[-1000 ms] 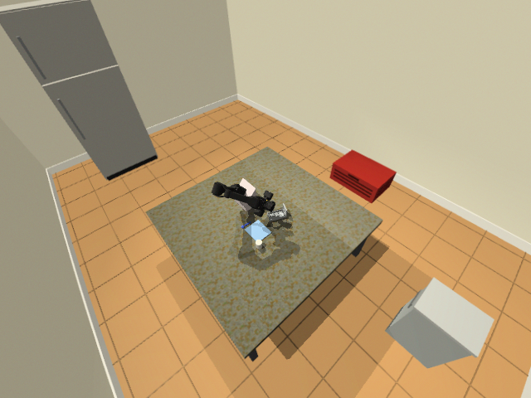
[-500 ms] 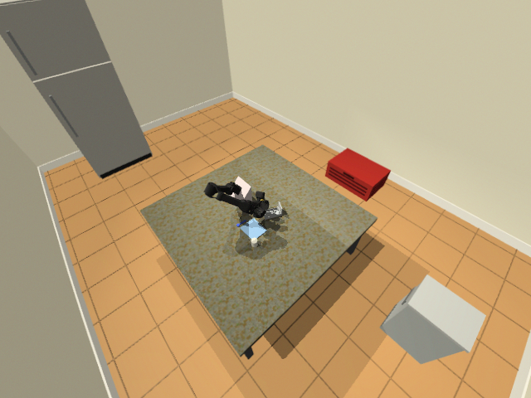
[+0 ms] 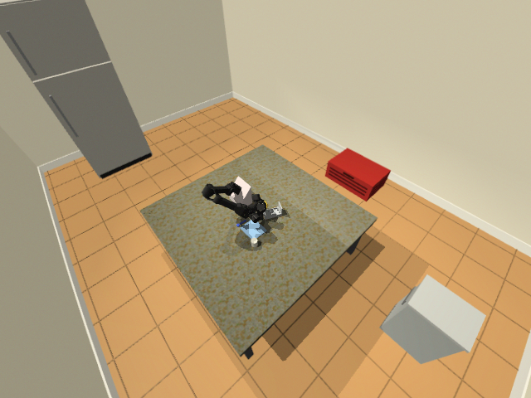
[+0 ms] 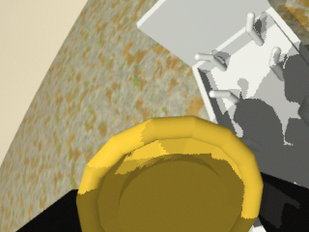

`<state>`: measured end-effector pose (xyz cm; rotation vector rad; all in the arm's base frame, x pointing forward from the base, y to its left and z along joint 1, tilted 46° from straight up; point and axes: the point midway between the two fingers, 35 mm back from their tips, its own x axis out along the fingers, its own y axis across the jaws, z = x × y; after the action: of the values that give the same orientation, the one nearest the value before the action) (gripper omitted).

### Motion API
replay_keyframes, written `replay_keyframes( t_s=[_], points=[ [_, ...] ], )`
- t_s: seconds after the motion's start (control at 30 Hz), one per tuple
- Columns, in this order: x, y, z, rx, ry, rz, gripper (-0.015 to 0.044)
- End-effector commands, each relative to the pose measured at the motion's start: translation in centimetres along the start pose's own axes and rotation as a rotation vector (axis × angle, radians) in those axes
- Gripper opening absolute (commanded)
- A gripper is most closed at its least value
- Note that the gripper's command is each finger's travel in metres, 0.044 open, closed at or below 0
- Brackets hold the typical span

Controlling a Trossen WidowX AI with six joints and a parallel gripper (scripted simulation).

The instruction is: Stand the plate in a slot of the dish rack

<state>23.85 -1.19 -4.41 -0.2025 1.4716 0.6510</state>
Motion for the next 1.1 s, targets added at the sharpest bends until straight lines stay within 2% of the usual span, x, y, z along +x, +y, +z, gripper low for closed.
replay_keyframes(
  t_s=[0.0, 0.5, 1.07],
  points=[
    [-0.1, -0.3, 0.0, -0.09, -0.074, 0.01, 0.0],
    [-0.8, -1.9, -0.4, -0.412, -0.321, -0.057, 0.0],
    [-2.4, -3.4, -1.2, -0.775, -0.537, -0.282, 0.0]
  ],
)
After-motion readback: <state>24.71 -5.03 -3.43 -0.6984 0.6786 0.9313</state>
